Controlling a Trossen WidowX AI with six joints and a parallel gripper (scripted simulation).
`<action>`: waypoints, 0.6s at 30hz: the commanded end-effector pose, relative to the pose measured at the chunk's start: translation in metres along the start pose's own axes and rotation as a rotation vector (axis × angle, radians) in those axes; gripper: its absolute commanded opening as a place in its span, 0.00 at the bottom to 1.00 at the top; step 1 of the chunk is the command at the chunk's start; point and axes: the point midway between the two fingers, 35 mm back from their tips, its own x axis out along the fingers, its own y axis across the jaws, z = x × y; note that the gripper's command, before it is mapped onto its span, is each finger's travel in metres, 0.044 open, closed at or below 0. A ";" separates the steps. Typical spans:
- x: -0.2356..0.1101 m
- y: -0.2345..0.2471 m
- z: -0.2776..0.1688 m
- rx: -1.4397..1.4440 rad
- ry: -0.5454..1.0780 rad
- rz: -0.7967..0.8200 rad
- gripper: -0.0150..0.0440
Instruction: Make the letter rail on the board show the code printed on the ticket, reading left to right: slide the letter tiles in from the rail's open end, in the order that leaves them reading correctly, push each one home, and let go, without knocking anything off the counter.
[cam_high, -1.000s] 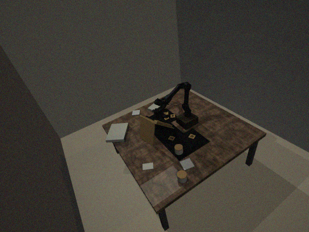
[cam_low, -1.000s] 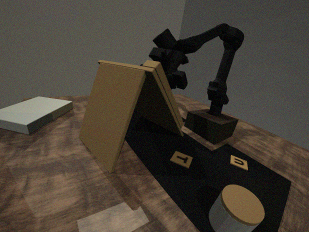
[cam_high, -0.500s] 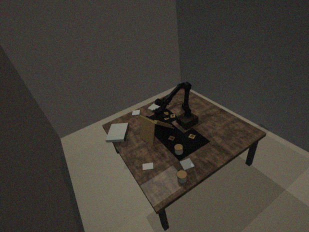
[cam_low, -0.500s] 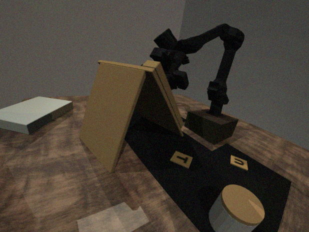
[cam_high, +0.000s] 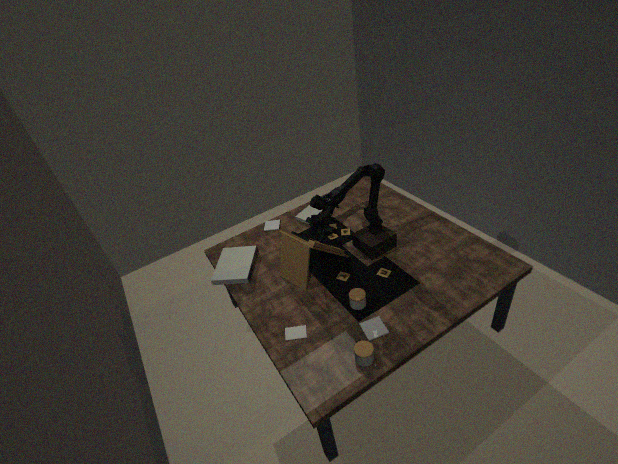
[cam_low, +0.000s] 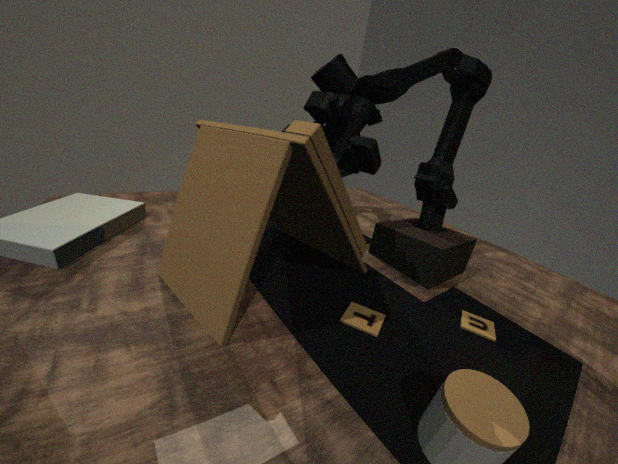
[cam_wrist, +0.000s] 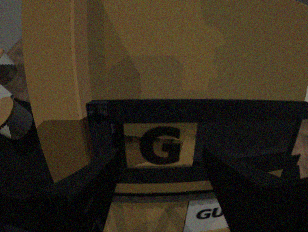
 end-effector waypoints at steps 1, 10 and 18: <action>-0.005 -0.001 0.002 -0.003 -0.005 -0.001 0.75; -0.008 -0.001 0.000 -0.003 -0.005 -0.001 0.75; -0.012 -0.001 0.000 -0.003 -0.004 -0.001 0.75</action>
